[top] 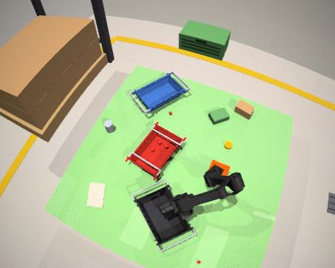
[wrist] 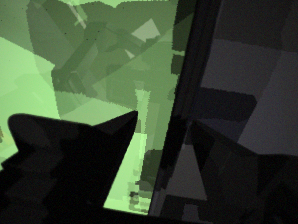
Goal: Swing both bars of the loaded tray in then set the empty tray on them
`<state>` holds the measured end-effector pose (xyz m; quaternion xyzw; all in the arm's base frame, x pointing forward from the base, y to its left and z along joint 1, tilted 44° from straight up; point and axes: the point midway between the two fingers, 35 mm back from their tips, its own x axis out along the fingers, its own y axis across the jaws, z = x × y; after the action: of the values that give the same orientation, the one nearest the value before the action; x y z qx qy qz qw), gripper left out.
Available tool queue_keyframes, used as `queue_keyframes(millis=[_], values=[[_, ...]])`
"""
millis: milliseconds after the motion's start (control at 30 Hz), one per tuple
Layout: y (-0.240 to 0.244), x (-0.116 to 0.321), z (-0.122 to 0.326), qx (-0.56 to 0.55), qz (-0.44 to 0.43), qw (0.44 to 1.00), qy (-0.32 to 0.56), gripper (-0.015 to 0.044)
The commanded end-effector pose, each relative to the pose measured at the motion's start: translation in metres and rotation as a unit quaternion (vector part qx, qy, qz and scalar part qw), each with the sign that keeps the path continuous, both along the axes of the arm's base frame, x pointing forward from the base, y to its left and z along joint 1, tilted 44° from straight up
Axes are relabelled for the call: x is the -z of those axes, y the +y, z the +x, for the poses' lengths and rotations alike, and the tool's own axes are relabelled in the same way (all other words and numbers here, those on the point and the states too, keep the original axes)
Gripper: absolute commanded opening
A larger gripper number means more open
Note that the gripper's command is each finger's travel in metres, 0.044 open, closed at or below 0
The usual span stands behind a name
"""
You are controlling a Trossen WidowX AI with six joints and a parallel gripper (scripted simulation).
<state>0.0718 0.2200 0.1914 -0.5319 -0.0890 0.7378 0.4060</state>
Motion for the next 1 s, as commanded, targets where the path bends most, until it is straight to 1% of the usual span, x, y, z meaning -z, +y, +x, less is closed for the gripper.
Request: queue_keyframes(millis=[0,967], values=[[-0.0002,0.0013,0.0004,0.002,-0.001,1.0,0.0,0.02],[-0.0013,0.0002,0.001,0.002,-0.002,1.0,0.0,0.0007]])
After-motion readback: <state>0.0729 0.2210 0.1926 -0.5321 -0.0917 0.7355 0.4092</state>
